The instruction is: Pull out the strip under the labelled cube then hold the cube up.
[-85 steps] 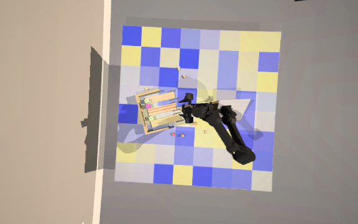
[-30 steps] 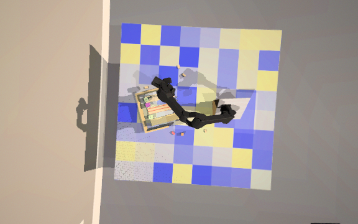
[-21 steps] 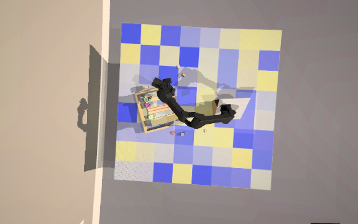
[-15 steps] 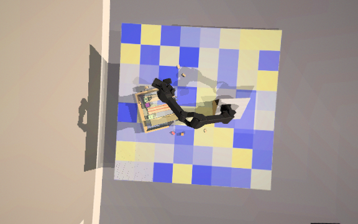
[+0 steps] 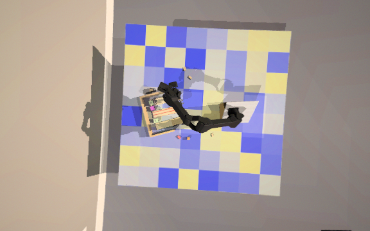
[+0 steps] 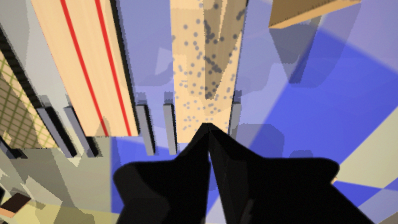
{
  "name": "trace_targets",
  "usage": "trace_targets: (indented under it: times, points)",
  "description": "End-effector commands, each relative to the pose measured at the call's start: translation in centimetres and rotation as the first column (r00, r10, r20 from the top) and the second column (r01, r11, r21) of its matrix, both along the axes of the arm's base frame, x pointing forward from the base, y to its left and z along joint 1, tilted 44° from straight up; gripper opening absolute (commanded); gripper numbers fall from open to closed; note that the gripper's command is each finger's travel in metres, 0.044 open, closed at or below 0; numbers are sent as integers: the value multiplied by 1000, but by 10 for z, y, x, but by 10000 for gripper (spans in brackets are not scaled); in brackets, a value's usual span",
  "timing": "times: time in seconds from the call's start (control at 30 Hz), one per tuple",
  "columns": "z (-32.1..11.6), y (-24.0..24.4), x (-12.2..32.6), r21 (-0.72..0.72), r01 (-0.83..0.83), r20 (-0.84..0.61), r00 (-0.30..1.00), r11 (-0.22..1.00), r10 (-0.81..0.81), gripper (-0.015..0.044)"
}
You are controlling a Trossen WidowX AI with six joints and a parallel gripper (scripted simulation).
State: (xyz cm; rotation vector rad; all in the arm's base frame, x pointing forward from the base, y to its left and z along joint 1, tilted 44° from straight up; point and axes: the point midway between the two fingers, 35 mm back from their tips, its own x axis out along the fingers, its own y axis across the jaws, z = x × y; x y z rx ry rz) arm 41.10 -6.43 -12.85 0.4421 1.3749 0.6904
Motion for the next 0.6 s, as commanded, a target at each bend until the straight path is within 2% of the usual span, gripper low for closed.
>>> trace_targets:
  times: [0.0, 0.57]
  points:
    - [-8, 9, -1, 9, 0, -8, 1000, 1000, 1, 0]
    - [-9, 11, -1, 9, -1, -8, 1000, 1000, 1, 0]
